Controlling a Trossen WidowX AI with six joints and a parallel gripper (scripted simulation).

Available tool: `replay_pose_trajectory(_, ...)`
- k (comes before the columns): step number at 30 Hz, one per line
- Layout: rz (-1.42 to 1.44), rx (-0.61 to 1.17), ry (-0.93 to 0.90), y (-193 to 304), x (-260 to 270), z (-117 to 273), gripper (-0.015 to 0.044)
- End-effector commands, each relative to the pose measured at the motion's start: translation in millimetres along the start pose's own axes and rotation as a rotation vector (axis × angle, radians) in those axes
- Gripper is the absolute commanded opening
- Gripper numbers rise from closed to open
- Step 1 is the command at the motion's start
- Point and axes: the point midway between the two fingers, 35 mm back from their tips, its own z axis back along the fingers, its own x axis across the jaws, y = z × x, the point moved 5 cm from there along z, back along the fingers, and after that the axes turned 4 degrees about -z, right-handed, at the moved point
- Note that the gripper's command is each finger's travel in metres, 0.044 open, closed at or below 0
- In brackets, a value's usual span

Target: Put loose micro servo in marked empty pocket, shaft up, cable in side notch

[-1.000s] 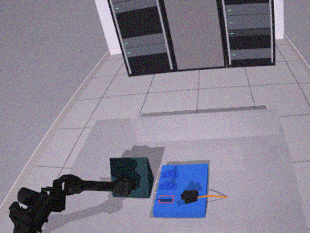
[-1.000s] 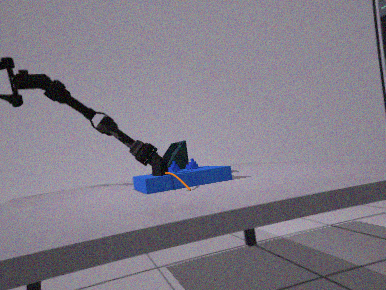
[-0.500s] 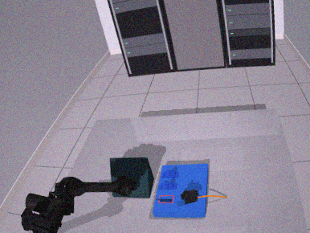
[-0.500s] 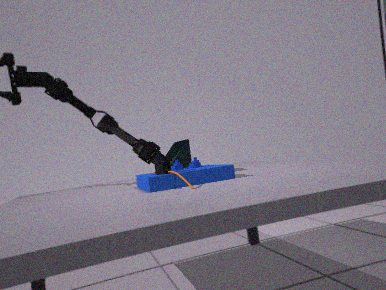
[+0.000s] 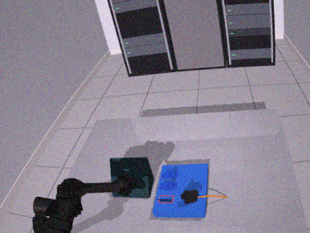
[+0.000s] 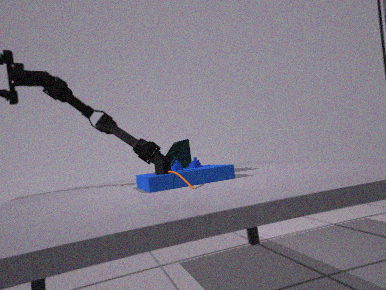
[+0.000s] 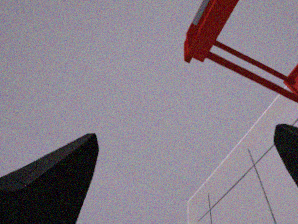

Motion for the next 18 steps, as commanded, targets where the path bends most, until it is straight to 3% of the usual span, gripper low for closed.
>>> replay_pose_trajectory(1,0.026,0.038,-0.017,15.8,4.5,-0.9,0.044)
replay_pose_trajectory(18,0.108,0.221,-0.096,86.5,22.9,3.0,0.044)
